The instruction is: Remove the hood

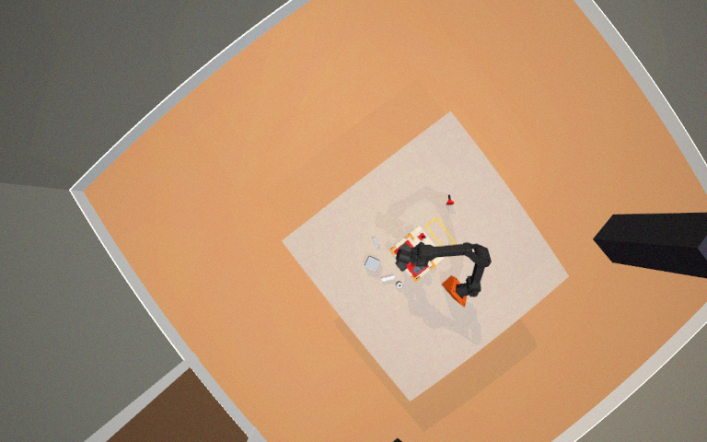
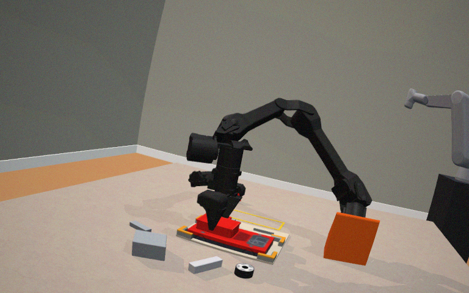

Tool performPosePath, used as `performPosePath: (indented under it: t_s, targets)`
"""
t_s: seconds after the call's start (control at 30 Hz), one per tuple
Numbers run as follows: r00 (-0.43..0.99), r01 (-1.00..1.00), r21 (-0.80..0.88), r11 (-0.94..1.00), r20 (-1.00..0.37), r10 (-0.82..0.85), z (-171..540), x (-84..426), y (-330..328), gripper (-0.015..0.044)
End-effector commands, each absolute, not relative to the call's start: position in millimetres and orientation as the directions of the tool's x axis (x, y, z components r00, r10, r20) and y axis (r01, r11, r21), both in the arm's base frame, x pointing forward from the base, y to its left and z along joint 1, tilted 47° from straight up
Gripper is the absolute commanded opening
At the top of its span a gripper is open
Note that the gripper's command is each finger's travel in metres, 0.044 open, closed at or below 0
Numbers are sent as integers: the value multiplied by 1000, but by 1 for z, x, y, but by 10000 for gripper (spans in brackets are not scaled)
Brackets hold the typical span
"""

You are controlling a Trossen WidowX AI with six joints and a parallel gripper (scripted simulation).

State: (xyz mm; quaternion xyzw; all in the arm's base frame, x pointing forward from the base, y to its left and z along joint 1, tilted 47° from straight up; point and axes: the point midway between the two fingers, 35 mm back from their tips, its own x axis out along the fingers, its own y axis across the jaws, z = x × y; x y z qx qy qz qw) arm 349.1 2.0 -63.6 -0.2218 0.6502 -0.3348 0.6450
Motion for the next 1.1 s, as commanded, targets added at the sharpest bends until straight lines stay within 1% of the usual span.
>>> performPosePath:
  t_s: [0.0,0.03,0.17,0.47,0.8,0.83,1.07]
  targets:
    - [-72,137,-726,674,-686,-725,-65,347,-1,440]
    - [-72,137,-726,674,-685,-725,-66,347,-1,440]
    - [-70,143,-722,677,-690,-720,-64,349,1,335]
    - [-70,143,-722,677,-690,-720,-64,349,1,275]
    - [-70,143,-721,678,-690,-720,-61,350,5,12]
    - [-70,143,-721,678,-690,-720,-61,350,5,0]
    - [-70,143,-721,678,-691,-720,-57,350,9,0]
